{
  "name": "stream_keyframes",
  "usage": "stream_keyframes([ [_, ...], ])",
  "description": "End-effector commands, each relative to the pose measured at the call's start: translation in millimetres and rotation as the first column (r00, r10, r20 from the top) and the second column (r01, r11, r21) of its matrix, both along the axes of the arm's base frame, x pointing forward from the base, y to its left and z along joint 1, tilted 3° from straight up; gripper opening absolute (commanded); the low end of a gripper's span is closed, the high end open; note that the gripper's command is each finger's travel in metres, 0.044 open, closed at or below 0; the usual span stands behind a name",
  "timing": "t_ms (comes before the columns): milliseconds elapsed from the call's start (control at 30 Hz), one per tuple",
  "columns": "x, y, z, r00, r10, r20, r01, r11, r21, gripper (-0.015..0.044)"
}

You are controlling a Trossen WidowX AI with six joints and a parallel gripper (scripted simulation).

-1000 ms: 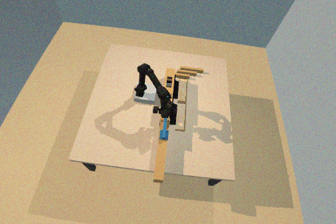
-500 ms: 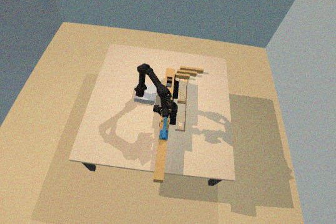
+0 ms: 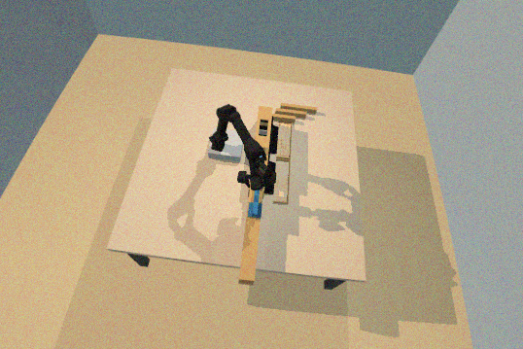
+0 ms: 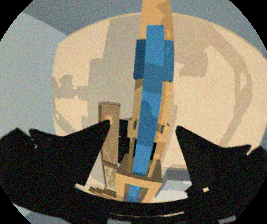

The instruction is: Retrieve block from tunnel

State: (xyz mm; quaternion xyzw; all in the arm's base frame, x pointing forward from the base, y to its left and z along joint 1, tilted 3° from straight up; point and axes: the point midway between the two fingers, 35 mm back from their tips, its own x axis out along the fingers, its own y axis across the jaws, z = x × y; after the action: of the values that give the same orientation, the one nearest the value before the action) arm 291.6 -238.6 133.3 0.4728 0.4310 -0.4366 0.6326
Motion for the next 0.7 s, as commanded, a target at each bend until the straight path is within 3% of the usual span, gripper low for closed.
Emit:
stream_keyframes([
  [0, 0, 0, -9, 1.0, 0.005, -0.004, -0.005, 1.0, 0.007, 0.044],
  [633, 1, 1, -37, 1.0, 0.005, -0.004, -0.005, 1.0, 0.007, 0.044],
  [667, 2, -1, -30, 1.0, 0.002, 0.001, -0.002, 1.0, -0.001, 0.0414],
])
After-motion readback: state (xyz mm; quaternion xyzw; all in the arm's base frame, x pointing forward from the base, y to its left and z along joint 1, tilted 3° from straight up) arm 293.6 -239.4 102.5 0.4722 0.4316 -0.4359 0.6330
